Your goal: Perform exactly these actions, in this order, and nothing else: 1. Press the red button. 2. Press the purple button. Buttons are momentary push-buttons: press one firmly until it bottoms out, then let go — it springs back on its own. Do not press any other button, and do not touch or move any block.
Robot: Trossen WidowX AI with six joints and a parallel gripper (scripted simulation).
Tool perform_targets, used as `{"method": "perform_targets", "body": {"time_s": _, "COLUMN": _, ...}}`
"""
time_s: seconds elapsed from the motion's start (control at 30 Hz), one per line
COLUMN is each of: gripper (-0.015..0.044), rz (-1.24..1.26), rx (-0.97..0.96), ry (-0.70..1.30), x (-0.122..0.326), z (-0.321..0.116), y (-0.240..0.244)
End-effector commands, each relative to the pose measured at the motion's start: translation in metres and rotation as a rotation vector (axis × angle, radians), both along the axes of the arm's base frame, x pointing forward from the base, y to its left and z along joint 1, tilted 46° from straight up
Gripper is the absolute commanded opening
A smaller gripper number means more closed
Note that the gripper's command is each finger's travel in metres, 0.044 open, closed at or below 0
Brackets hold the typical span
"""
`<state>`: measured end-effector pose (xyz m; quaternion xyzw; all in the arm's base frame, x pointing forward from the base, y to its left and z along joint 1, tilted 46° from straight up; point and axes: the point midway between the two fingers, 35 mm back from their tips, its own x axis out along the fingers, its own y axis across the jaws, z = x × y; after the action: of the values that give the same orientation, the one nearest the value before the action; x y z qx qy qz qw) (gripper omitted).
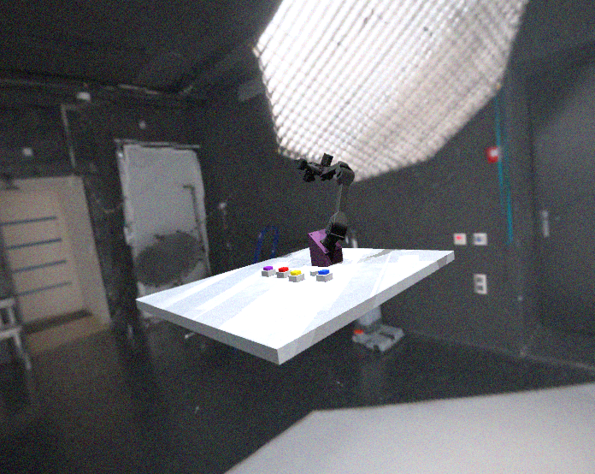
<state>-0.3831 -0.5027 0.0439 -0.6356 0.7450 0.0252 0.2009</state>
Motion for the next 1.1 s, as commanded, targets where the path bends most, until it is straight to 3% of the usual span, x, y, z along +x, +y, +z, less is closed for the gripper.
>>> {"method": "perform_targets", "body": {"time_s": 0.0, "gripper": 0.04, "rz": 0.012, "rx": 0.007, "ry": 0.01, "x": 0.004, "z": -0.001, "y": -0.002}}
{"method": "perform_targets", "body": {"time_s": 0.47, "gripper": 0.04, "rz": 0.755, "rx": 0.213, "ry": 0.585, "x": 0.223, "z": -0.045, "y": -0.046}}
{"method": "perform_targets", "body": {"time_s": 0.77, "gripper": 0.04, "rz": 1.193, "rx": 0.179, "ry": 0.877, "x": 0.333, "z": -0.061, "y": -0.028}}
{"method": "perform_targets", "body": {"time_s": 1.07, "gripper": 0.04, "rz": 1.668, "rx": 0.014, "ry": 1.16, "x": 0.437, "z": -0.072, "y": 0.019}}
